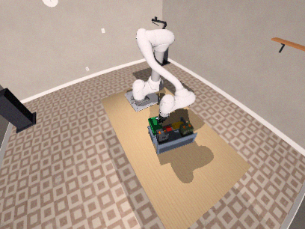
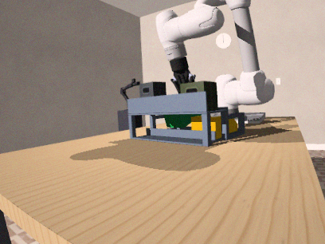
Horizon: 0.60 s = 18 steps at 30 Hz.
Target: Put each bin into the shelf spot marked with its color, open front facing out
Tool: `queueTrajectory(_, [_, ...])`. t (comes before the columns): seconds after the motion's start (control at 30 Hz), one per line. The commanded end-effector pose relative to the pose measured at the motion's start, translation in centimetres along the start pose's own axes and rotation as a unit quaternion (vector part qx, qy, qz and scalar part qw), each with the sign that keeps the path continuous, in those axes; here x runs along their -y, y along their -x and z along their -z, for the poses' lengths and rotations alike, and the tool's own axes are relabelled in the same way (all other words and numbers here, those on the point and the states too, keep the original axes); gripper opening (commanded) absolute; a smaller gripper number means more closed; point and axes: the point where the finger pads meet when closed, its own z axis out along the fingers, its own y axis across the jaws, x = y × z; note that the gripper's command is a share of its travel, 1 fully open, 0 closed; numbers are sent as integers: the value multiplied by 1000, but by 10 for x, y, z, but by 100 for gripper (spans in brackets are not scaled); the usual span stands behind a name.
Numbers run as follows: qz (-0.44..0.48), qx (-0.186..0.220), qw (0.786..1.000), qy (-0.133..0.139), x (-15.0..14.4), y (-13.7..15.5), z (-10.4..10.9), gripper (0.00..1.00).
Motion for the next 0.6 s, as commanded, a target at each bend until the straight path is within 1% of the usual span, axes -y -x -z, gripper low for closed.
queueTrajectory(0.0, [2, 0, 1000, -2, 3, 1, -2, 10])
queueTrajectory(0.57, [2, 0, 1000, -2, 3, 3, -7, 10])
